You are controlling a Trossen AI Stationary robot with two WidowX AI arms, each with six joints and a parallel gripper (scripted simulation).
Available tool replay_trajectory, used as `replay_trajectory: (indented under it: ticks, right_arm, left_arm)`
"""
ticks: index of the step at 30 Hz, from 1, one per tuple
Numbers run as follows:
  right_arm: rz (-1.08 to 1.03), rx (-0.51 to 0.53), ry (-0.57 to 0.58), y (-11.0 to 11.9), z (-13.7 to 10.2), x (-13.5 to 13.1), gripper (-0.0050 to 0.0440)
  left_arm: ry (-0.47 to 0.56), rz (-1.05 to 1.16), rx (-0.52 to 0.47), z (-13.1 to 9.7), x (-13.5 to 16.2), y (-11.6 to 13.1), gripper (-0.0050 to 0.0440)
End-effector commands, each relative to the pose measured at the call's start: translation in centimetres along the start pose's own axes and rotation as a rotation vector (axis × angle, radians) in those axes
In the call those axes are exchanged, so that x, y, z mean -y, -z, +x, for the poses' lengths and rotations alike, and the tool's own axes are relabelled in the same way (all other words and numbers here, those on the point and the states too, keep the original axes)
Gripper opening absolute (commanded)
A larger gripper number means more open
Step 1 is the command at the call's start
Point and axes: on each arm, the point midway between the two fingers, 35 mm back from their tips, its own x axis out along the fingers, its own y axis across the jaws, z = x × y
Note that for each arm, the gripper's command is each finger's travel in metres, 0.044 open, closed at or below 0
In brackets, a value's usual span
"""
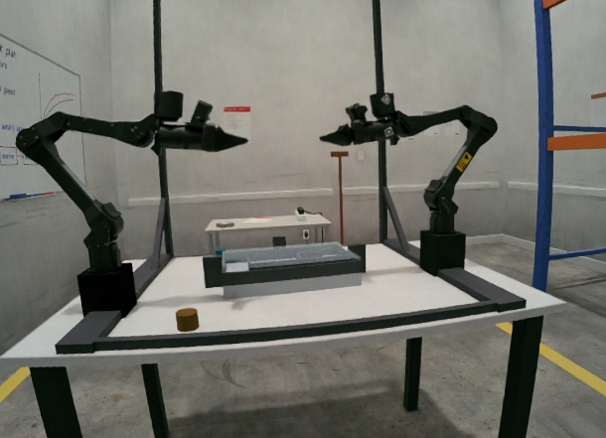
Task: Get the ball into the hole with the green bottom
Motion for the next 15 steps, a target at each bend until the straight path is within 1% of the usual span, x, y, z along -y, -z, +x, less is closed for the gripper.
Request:
replay_trajectory:
  ticks: [1,5,10,11,15]
  right_arm:
    - [-0.036,0.126,0.023,-2.8,-1.3,1.2,0.0181]
    - [-0.055,0.168,0.042,-3.6,-1.8,1.7,0.0181]
    - [-0.053,0.166,0.039,-3.7,-1.8,1.6,0.0181]
    - [-0.045,0.179,0.054,-4.2,-1.9,1.8,0.0181]
    - [-0.046,0.178,0.057,-4.1,-2.0,1.8,0.0181]
  left_arm:
    - [-0.004,0.022,0.145,-1.5,-0.3,-3.4,0.0181]
    - [-0.010,0.033,0.189,-2.0,-0.5,-4.2,0.0181]
    - [-0.008,0.031,0.183,-2.0,-0.4,-4.1,0.0181]
    - [-0.009,0.027,0.202,-2.2,-0.4,-4.9,0.0181]
    - [-0.012,0.027,0.205,-2.2,-0.4,-5.0,0.0181]
